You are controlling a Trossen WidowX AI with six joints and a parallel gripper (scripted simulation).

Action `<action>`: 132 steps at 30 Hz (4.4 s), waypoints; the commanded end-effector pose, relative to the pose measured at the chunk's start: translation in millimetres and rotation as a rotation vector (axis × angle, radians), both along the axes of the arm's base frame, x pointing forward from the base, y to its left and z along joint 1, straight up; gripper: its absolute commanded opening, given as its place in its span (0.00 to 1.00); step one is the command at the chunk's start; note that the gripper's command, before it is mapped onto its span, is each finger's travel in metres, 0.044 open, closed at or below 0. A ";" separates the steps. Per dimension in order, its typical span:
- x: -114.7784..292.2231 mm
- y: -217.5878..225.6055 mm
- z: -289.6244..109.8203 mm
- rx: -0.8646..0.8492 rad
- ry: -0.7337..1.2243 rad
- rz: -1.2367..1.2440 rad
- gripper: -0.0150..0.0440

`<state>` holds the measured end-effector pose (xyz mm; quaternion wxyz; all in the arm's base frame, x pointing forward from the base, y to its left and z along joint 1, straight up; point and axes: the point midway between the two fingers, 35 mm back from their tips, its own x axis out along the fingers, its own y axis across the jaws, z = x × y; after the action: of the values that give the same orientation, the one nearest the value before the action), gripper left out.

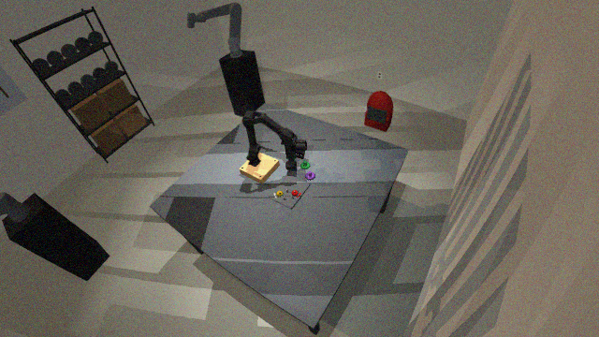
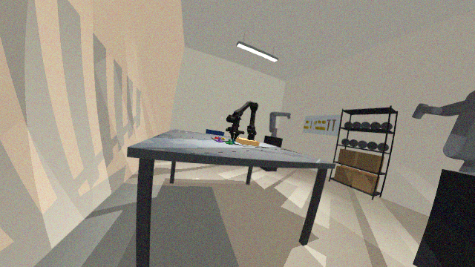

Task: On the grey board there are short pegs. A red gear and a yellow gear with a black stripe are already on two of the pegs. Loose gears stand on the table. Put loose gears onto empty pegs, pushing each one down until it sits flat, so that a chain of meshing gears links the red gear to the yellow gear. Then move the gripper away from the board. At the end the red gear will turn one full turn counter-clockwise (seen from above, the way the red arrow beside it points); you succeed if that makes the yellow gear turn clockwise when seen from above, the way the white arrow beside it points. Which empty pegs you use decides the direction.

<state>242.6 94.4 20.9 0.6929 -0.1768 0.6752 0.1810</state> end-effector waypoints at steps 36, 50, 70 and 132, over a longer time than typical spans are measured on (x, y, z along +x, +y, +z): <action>7.0 2.5 63.6 0.004 0.003 0.002 0.25; 4.5 1.0 98.0 0.004 0.003 0.002 0.25; -5.8 -3.6 143.5 0.004 0.003 0.003 0.25; 93.9 -122.0 95.1 -0.003 -0.006 -0.040 0.25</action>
<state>330.0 -18.2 119.0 0.6967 -0.1622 0.6797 0.1621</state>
